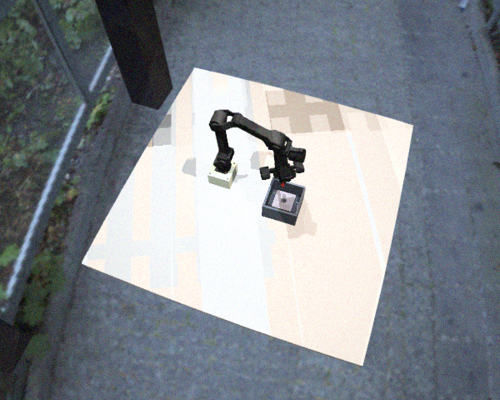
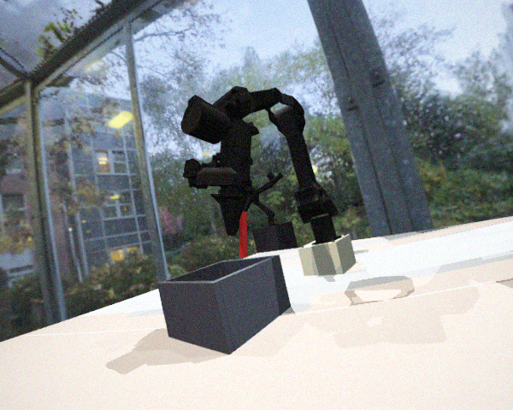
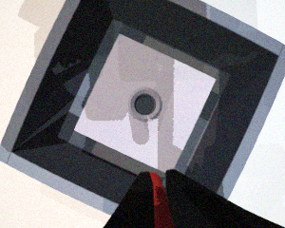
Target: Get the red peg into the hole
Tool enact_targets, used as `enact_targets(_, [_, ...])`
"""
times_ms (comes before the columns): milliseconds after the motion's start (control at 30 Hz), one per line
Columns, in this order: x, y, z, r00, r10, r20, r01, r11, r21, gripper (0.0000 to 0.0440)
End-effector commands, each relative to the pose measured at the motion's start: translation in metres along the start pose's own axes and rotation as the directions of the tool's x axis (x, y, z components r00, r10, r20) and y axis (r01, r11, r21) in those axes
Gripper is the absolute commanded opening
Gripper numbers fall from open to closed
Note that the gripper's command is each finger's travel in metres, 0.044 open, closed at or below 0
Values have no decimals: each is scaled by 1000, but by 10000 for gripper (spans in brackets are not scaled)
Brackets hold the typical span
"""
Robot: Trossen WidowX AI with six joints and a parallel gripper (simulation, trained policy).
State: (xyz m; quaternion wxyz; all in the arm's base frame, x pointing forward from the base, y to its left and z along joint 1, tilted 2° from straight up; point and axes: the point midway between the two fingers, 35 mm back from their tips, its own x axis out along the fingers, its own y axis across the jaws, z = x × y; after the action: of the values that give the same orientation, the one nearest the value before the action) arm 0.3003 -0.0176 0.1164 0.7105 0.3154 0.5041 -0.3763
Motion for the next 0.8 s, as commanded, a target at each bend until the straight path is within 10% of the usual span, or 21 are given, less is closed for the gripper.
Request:
enact_targets(0, [6,1,10,1000,-4,-5,4,1000,17,0])
enact_targets(533, [53,-3,41,997,-36,-67,42,995,88,1])
enact_targets(767, [79,-6,40,991,-79,-108,85,995,50,111])
